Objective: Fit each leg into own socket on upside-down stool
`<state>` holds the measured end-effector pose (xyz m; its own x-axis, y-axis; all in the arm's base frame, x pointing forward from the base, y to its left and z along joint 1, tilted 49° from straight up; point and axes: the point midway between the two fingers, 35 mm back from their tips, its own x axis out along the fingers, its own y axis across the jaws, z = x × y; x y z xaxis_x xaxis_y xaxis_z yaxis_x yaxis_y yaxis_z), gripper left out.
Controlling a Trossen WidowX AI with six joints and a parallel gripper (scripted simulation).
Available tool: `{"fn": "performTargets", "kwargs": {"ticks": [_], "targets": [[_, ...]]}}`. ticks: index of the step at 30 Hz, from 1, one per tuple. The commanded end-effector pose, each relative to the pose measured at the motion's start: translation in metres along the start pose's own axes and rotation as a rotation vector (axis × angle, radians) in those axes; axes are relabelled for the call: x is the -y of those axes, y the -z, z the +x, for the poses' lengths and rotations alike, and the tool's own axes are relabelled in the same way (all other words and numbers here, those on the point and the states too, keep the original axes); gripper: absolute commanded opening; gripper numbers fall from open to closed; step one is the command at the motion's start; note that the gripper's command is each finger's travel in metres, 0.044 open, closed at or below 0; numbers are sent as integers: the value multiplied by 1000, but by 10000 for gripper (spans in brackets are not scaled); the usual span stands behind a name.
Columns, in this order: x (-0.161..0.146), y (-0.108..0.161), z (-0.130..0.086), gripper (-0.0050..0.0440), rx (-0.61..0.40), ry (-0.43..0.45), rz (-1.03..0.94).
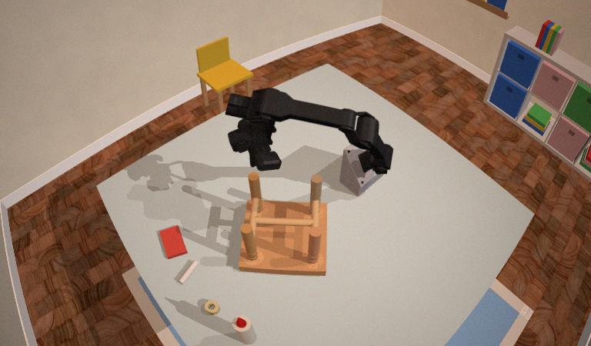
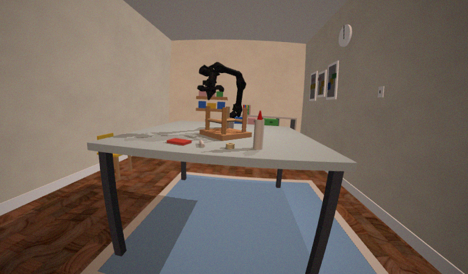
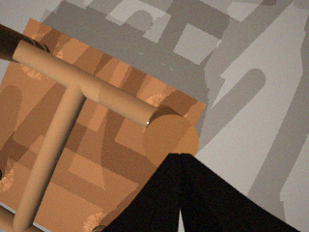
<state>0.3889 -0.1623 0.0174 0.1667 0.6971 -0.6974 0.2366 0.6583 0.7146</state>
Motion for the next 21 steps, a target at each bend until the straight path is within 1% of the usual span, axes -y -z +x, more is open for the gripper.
{"fn": "performTargets", "kwargs": {"ticks": [1,5,13,21], "targets": [[0,4,13,0,-13,0,5],[-1,8,25,0,-13,0,5],[-1,9,29,0,-13,0,5],[0,11,40,0,-13,0,5]]}}
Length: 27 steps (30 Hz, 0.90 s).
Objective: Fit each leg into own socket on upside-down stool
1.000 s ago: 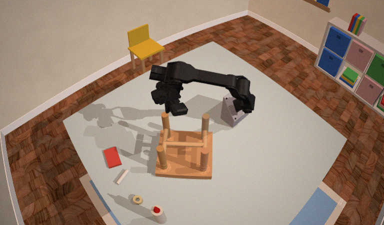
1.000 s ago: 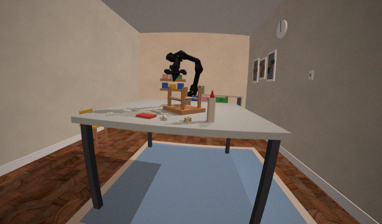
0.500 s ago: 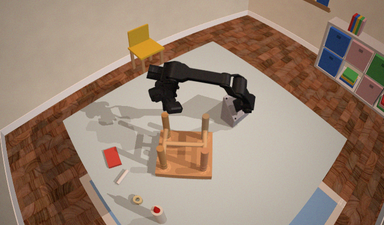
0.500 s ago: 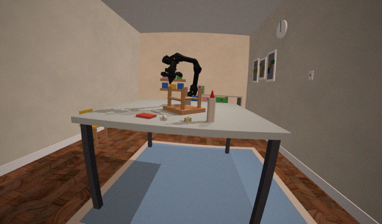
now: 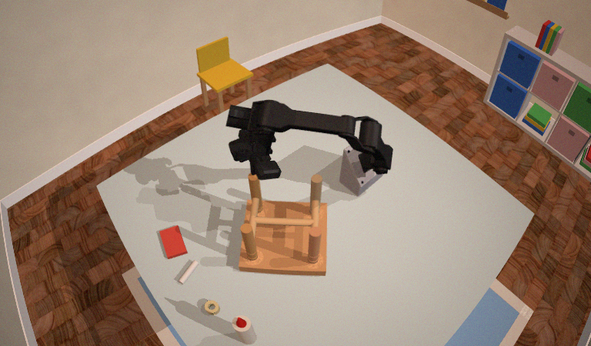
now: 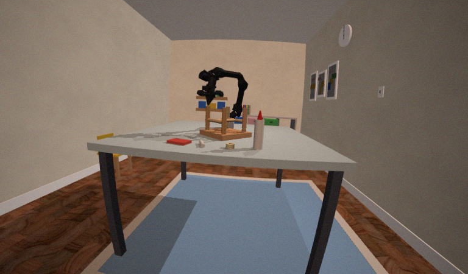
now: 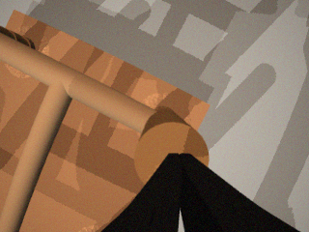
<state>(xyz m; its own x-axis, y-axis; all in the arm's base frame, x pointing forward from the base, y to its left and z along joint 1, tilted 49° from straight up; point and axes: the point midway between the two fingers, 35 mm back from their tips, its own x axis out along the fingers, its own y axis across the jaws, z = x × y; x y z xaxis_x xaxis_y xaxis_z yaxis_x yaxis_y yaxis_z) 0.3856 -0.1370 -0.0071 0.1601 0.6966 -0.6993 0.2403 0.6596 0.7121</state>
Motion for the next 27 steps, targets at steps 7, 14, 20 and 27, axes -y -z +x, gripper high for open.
{"fn": "performTargets", "kwargs": {"ticks": [7,14,20,27], "targets": [[-2,3,10,0,-7,-3,2],[-2,4,15,0,-7,-3,2],[-2,6,20,0,-7,-3,2],[-2,7,25,0,-7,-3,2]]}}
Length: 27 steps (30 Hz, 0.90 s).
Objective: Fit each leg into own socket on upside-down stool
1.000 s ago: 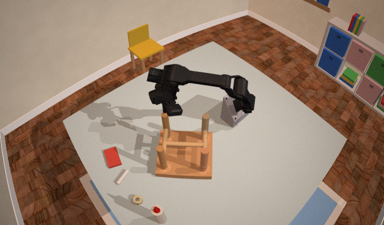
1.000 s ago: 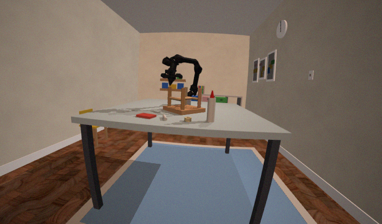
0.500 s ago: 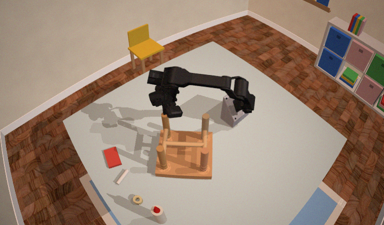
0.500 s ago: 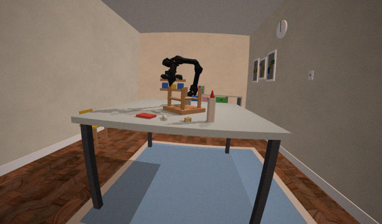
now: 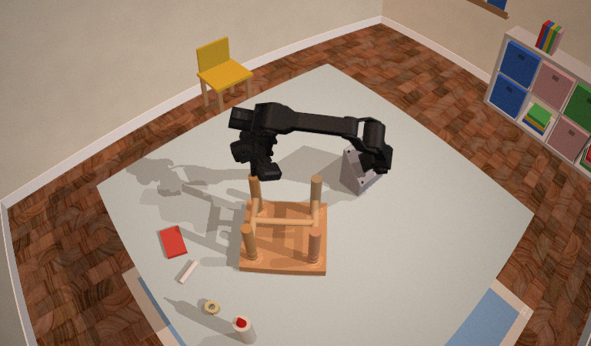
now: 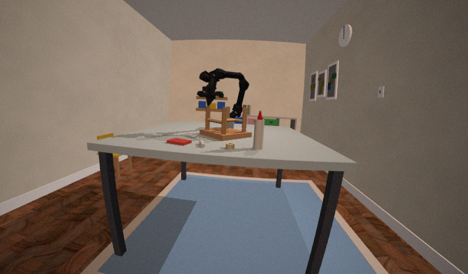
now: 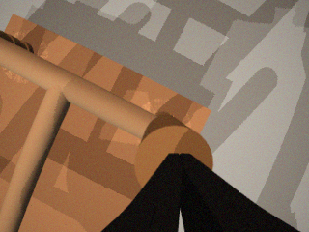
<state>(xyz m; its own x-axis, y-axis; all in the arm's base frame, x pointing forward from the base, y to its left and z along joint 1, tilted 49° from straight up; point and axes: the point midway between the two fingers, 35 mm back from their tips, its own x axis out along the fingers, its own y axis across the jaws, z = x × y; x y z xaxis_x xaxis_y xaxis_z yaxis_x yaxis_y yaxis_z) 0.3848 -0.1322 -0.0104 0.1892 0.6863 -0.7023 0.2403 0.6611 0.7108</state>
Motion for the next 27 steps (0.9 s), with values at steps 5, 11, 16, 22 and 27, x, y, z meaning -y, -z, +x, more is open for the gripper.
{"fn": "performTargets", "kwargs": {"ticks": [5,11,16,22,27], "targets": [[-2,7,24,0,-38,-5,2],[-2,7,24,0,-37,-5,2],[-1,6,21,0,-34,-5,2],[-1,3,12,0,-25,-3,1],[-1,0,4,0,-17,-2,1]]}}
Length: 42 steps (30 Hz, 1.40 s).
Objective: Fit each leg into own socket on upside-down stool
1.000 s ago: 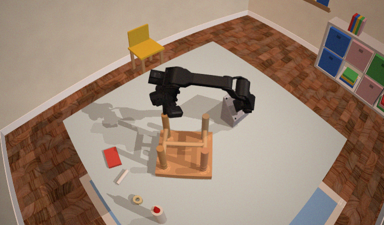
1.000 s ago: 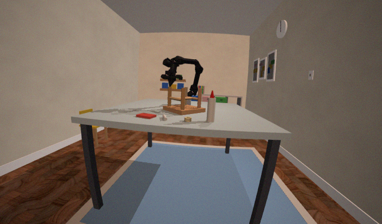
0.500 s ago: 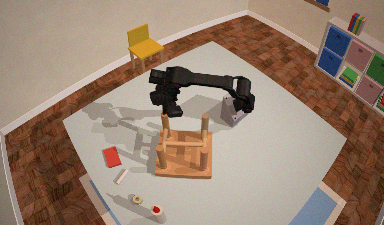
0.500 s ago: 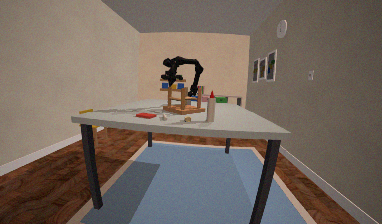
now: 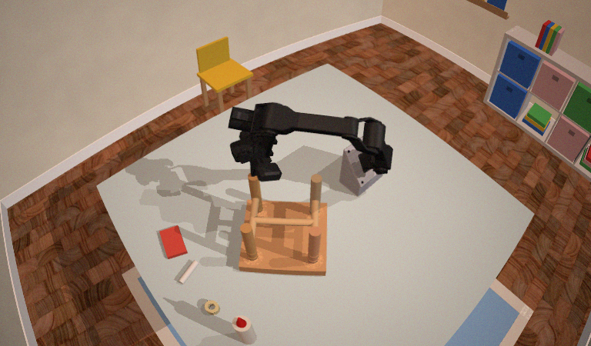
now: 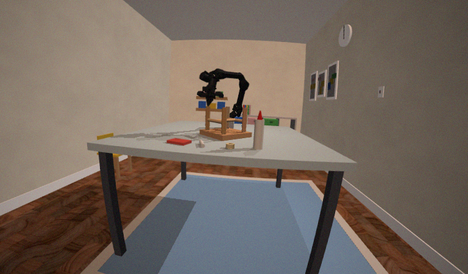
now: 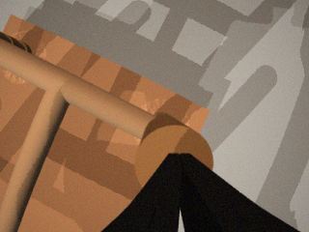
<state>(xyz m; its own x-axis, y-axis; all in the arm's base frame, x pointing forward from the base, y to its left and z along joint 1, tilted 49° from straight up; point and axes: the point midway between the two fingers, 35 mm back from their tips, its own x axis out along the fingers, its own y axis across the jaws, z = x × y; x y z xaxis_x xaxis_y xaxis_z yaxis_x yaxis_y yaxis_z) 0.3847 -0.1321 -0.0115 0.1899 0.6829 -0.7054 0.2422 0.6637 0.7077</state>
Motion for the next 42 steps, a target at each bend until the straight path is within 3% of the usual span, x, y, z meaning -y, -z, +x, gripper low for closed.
{"fn": "performTargets", "kwargs": {"ticks": [1,24,33,38,40,42], "targets": [[-1,0,2,0,-17,-7,0],[-1,-5,-26,0,11,-5,-3],[-45,77,-71,0,-24,-52,-178],[-67,123,-85,0,-35,-85,-271],[-67,123,-85,0,-35,-85,-271],[-75,140,-89,0,-38,-97,-303]]}}
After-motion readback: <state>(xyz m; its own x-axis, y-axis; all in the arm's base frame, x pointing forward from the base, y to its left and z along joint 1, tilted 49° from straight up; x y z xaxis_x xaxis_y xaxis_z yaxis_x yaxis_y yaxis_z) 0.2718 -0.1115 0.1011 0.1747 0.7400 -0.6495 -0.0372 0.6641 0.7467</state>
